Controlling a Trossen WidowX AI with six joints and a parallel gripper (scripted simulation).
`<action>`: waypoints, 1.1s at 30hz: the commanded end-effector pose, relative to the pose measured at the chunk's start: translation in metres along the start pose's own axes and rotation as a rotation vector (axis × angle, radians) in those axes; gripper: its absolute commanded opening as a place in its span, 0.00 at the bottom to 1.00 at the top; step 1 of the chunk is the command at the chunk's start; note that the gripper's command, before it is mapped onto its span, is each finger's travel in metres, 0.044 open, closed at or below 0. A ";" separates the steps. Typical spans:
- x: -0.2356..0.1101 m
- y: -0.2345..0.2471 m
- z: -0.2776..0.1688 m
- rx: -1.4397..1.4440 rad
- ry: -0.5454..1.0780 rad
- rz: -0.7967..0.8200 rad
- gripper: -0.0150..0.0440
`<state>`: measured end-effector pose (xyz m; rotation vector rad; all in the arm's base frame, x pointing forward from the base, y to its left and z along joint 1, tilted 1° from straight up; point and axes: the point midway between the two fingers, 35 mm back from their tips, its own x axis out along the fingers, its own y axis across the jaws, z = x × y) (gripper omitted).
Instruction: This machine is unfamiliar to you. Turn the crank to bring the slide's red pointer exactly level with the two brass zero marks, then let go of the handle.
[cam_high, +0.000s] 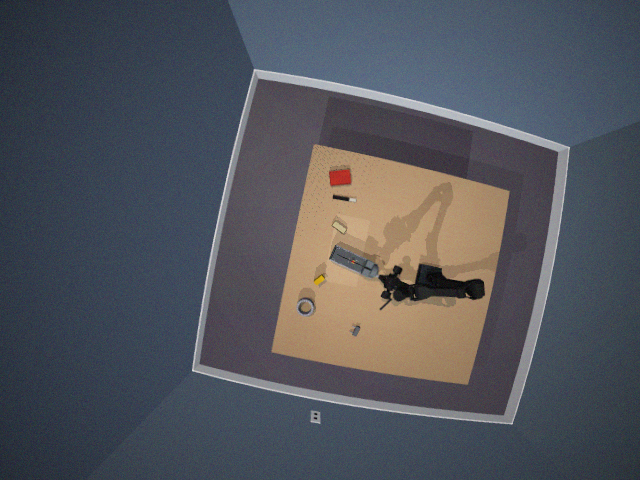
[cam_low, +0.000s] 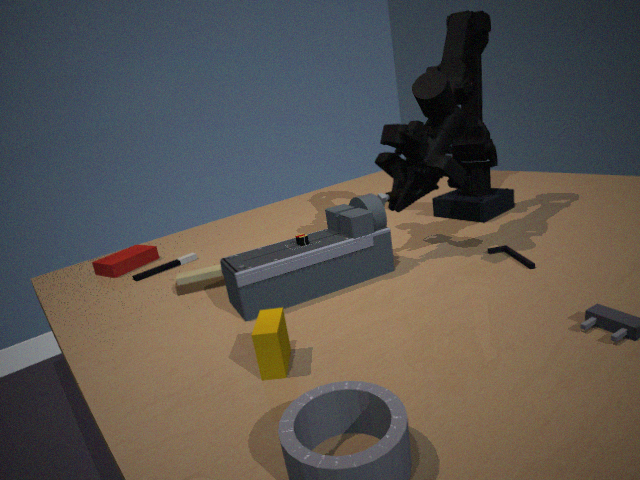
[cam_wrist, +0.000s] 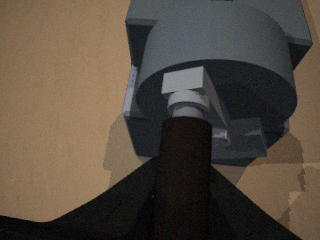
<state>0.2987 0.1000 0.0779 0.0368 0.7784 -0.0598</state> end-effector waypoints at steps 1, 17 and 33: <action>-0.001 -0.001 0.000 -0.003 -0.002 -0.005 0.25; 0.000 0.000 0.000 0.001 0.000 0.000 0.25; 0.000 0.000 0.000 0.001 0.000 0.000 0.74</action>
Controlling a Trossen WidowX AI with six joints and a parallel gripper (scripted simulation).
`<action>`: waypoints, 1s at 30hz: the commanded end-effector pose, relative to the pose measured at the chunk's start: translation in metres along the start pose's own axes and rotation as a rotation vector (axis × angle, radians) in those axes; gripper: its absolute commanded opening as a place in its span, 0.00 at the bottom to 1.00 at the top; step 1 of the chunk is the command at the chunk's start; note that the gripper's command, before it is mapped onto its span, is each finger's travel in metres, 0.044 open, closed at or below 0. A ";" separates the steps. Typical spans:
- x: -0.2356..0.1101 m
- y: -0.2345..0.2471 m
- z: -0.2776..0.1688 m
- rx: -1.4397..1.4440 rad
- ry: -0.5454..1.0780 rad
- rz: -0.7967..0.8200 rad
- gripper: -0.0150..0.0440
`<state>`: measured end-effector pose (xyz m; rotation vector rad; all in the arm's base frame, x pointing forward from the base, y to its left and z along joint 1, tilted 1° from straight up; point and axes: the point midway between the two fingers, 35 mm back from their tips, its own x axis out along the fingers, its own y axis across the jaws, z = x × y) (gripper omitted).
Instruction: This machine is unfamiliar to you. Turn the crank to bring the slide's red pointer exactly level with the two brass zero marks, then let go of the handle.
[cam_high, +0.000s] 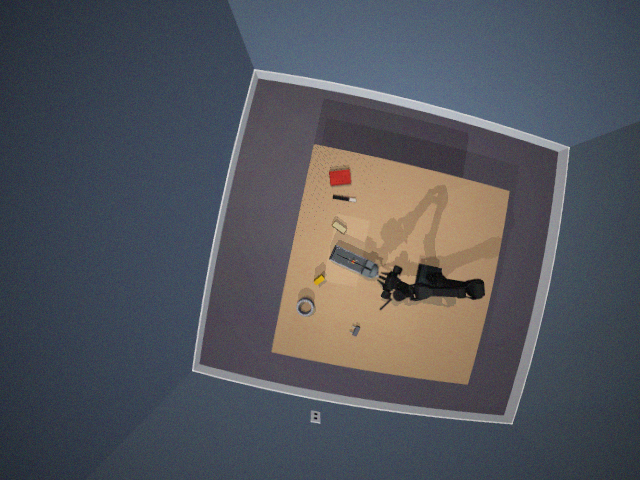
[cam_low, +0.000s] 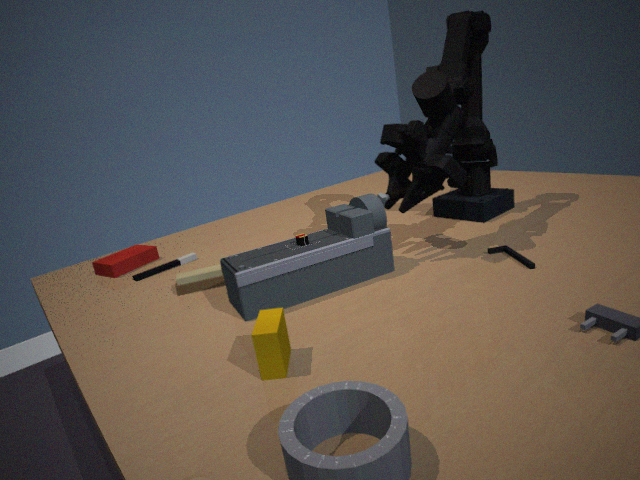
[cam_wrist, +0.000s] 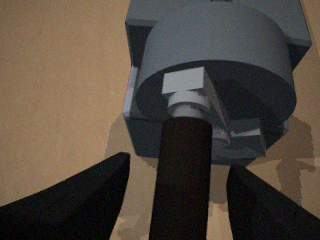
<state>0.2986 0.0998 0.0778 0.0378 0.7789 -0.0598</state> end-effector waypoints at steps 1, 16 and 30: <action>0.000 0.000 0.000 0.000 -0.001 -0.001 0.79; -0.027 0.001 0.028 0.000 -0.001 0.000 1.00; -0.070 0.002 0.072 -0.001 0.001 -0.002 1.00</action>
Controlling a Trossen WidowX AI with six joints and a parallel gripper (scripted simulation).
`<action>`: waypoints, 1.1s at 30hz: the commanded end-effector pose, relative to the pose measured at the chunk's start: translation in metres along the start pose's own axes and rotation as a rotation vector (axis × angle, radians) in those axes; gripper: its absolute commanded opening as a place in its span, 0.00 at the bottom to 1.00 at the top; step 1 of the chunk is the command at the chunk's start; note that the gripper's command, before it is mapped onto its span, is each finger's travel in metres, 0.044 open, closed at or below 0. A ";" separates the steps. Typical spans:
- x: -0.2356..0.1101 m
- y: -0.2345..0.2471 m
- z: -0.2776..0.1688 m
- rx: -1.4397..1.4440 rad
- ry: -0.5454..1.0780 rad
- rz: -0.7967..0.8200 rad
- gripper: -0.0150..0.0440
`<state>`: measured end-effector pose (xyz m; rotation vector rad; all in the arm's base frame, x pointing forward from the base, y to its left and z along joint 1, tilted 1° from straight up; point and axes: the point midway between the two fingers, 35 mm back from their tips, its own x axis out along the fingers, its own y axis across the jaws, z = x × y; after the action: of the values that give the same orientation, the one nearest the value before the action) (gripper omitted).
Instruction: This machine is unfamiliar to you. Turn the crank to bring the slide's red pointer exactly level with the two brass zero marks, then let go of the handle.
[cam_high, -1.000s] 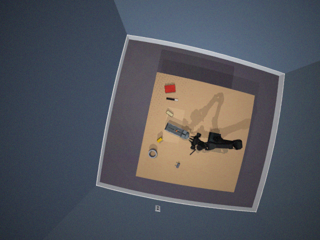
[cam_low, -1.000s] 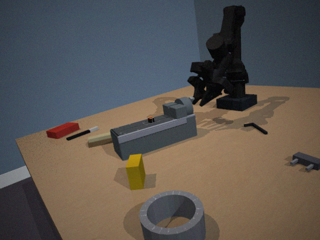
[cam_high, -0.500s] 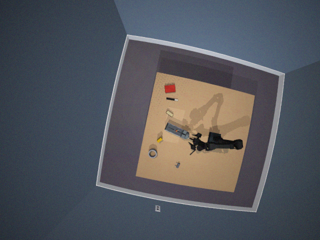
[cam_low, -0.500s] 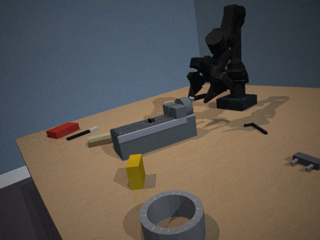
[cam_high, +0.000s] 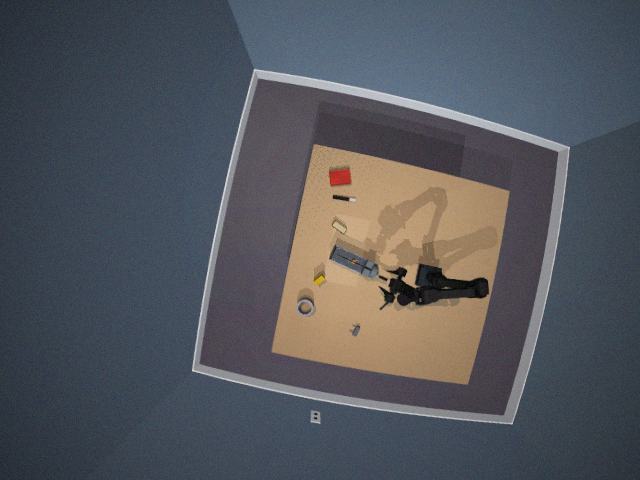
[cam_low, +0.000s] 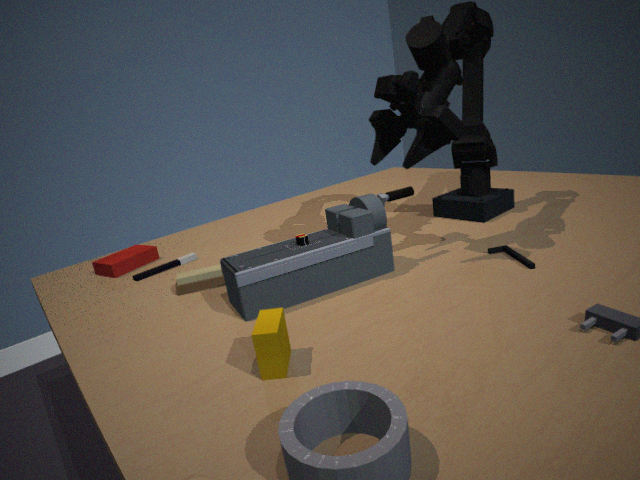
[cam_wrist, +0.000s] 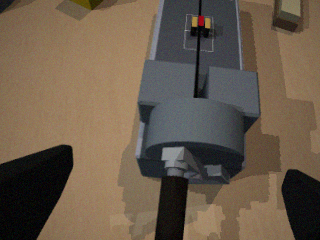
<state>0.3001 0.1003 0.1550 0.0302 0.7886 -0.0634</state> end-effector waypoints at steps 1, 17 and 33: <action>-0.017 0.000 0.016 0.004 -0.009 0.004 1.00; 0.041 -0.020 0.090 -0.061 0.045 0.040 1.00; 0.101 -0.035 0.075 -0.081 0.051 0.055 1.00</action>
<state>0.4218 0.0575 0.1596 -0.0192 0.8262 0.0143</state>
